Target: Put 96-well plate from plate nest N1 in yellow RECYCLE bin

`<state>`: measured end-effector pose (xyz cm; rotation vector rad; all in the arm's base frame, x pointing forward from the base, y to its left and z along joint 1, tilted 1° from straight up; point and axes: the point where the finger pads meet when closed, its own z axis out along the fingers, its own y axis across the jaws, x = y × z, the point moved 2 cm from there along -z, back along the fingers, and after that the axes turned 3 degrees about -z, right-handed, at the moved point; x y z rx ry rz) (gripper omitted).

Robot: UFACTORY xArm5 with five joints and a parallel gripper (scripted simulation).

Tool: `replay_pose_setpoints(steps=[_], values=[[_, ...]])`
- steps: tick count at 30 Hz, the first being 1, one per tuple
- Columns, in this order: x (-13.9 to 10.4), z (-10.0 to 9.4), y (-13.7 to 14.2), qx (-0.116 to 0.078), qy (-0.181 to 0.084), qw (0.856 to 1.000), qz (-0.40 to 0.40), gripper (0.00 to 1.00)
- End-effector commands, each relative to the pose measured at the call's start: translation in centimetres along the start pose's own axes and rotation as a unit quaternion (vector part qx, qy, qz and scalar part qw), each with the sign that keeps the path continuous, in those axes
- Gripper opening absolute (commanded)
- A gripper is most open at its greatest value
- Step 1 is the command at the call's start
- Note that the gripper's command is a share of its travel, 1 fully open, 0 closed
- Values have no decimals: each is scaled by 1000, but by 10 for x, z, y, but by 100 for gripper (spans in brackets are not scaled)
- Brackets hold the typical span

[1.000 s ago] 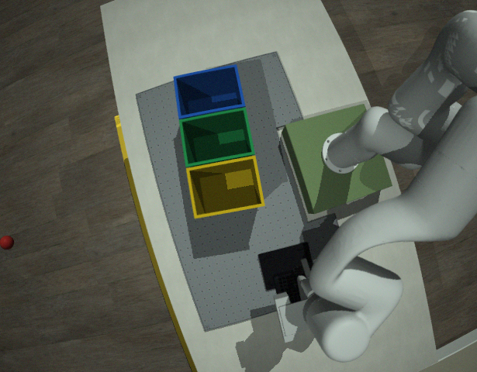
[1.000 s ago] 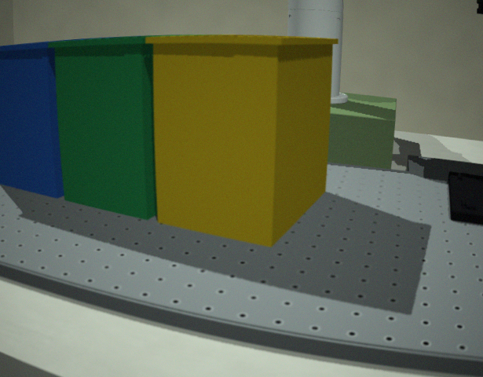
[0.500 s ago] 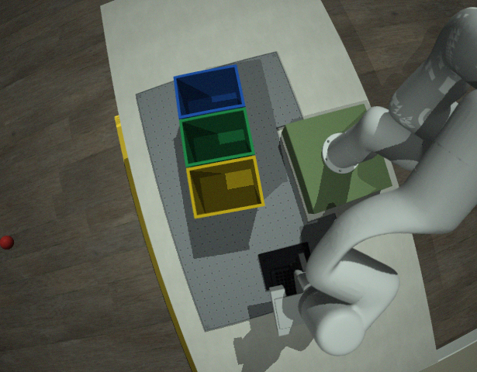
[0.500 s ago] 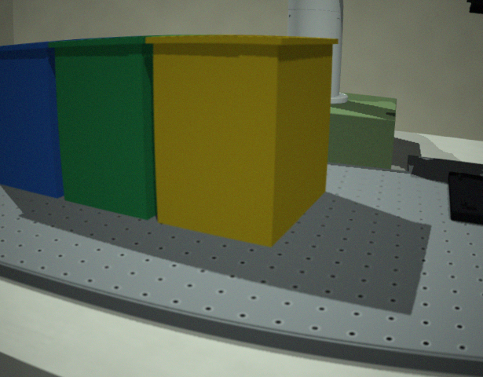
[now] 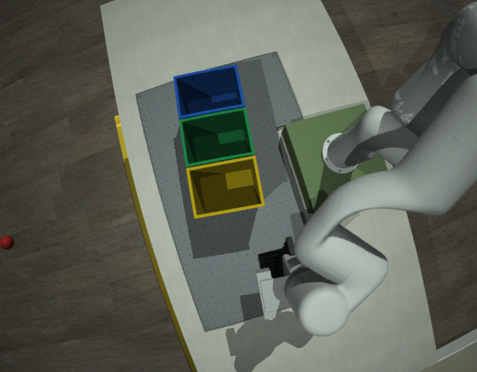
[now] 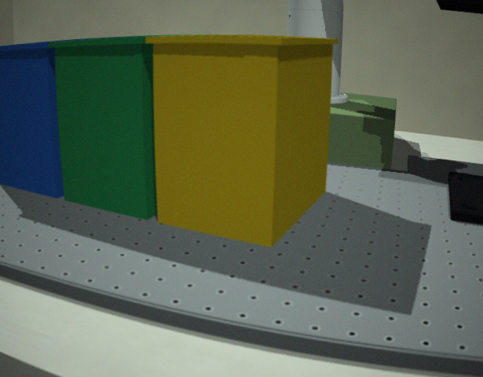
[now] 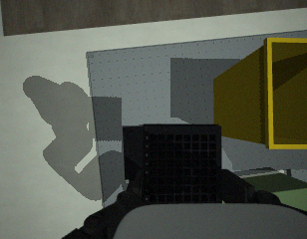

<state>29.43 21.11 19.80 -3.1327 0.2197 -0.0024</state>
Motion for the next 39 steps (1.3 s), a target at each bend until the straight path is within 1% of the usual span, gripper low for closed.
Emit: replay_pose_setpoints(steps=[1, 5, 7, 22, 24, 39], values=[[9, -1, 18, 1, 1, 1000, 0, 0], [15, 0, 30, 1, 1, 1000, 0, 0], [15, 0, 30, 1, 1, 1000, 0, 0], [36, 2, 75, 0, 0, 1000, 0, 0], [36, 2, 75, 0, 0, 1000, 0, 0], [57, 5, 121, -1, -1, 1000, 0, 0]])
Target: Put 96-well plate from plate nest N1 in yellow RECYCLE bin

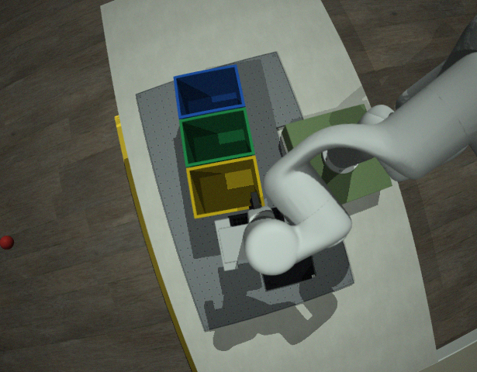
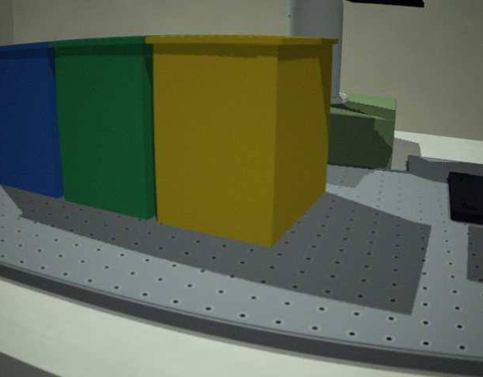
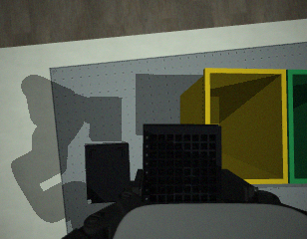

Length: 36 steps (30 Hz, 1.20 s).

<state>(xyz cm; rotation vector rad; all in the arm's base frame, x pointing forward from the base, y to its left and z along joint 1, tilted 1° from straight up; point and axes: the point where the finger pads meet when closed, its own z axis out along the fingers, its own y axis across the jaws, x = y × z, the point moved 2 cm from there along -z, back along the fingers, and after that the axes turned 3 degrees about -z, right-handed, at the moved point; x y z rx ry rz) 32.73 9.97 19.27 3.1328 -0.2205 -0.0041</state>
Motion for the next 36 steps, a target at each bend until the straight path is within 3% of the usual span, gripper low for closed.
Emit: replay_pose_setpoints(steps=[1, 36], values=[[9, 0, 15, 1, 1, 1000, -1, 0], [50, 4, 107, 0, -1, 1000, -1, 0]])
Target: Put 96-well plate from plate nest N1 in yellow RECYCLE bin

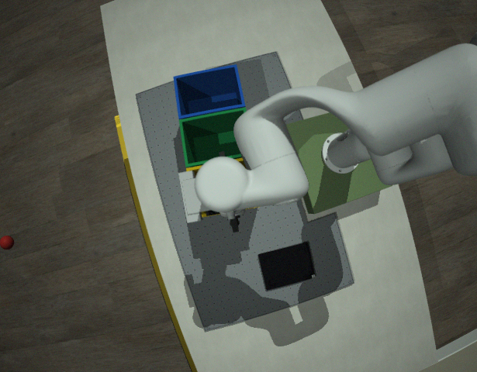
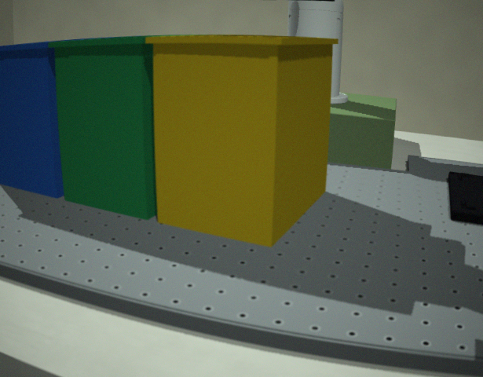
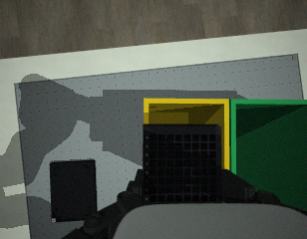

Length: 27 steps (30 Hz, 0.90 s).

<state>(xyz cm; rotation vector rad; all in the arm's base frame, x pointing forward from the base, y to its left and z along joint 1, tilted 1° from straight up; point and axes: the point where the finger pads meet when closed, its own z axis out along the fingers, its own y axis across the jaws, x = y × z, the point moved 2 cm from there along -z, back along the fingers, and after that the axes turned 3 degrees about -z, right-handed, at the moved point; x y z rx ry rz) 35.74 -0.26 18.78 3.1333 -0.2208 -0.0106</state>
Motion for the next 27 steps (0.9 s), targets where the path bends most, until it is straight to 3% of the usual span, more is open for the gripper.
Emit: replay_pose_setpoints(steps=[1, 27], values=[[7, 0, 13, 0, 1, 1000, -1, 0], [12, 0, 23, 0, 1, 1000, -1, 0]])
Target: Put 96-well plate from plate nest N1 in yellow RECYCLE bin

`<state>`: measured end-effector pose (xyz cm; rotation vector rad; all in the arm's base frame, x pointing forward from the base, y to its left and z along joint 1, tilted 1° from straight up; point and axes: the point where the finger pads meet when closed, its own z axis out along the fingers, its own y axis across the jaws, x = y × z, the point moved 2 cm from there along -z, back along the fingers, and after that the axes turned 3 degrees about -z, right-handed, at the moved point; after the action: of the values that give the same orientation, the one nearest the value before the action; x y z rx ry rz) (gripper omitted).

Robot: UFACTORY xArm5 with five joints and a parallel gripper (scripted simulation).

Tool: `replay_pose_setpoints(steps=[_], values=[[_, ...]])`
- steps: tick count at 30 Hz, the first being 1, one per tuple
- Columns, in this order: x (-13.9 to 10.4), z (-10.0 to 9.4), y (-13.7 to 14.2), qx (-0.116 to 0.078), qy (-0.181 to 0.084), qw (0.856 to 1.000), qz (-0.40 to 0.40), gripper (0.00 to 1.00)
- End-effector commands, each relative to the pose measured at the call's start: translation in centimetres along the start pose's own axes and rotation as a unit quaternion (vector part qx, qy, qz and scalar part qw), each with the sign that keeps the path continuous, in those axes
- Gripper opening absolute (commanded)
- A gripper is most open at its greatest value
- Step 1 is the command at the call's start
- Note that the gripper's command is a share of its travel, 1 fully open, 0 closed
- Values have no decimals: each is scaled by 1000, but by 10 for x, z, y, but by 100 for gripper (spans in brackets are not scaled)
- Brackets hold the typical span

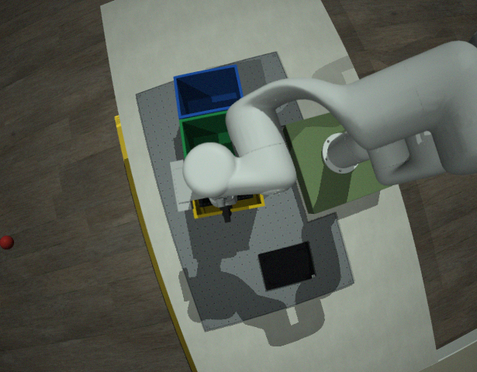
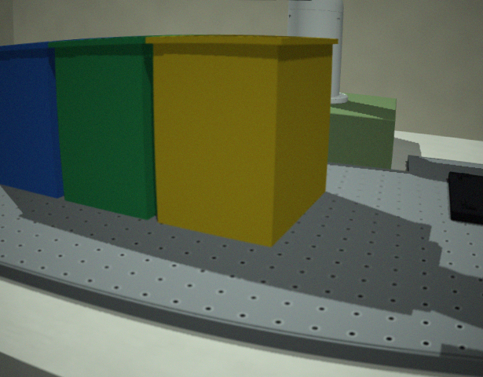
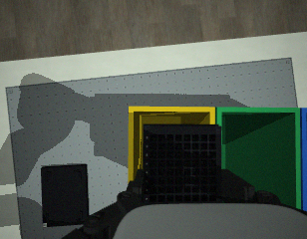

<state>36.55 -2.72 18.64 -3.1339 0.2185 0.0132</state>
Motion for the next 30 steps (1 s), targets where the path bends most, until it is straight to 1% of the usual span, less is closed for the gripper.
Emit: replay_pose_setpoints(steps=[1, 17, 30], values=[[1, -1, -1, 0, 2, 1000, 0, 0], [0, -1, -1, 0, 2, 1000, 0, 0], [0, 17, -2, 0, 2, 1000, 0, 0]])
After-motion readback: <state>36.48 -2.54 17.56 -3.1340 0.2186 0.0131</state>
